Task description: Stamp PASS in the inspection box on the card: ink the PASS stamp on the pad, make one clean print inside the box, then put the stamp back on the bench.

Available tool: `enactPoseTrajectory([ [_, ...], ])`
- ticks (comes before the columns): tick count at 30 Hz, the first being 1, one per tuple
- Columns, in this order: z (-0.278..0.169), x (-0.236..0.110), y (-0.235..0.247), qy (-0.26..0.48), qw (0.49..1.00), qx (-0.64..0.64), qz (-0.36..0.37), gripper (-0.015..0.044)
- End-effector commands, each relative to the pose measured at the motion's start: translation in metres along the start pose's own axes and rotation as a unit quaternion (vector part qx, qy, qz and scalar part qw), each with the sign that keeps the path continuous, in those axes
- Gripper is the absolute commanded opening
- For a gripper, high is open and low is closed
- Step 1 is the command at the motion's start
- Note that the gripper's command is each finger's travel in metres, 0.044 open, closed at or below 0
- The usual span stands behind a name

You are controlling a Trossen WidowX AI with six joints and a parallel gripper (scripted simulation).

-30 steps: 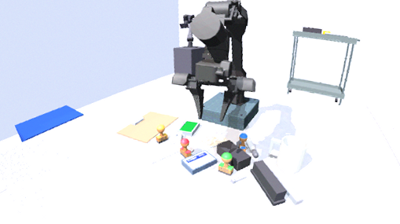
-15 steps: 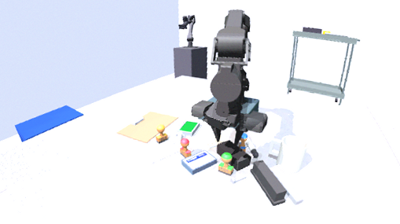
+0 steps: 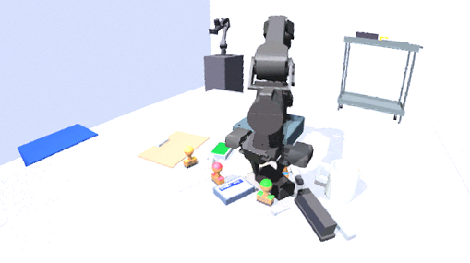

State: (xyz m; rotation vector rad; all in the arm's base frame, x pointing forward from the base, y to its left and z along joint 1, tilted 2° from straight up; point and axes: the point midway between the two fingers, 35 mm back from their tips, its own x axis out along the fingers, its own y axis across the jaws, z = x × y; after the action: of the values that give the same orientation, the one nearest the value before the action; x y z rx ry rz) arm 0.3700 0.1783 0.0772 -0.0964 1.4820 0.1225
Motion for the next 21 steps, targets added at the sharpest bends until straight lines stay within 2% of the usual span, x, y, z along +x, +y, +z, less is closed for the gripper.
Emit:
enactPoseTrajectory([
  [1, -0.002, 0.009, -0.001, 0.004, 1.0, 0.002, -0.003, 0.0228],
  [21, -0.003, 0.042, 0.0, 0.004, 1.0, 0.002, -0.003, 0.0228],
])
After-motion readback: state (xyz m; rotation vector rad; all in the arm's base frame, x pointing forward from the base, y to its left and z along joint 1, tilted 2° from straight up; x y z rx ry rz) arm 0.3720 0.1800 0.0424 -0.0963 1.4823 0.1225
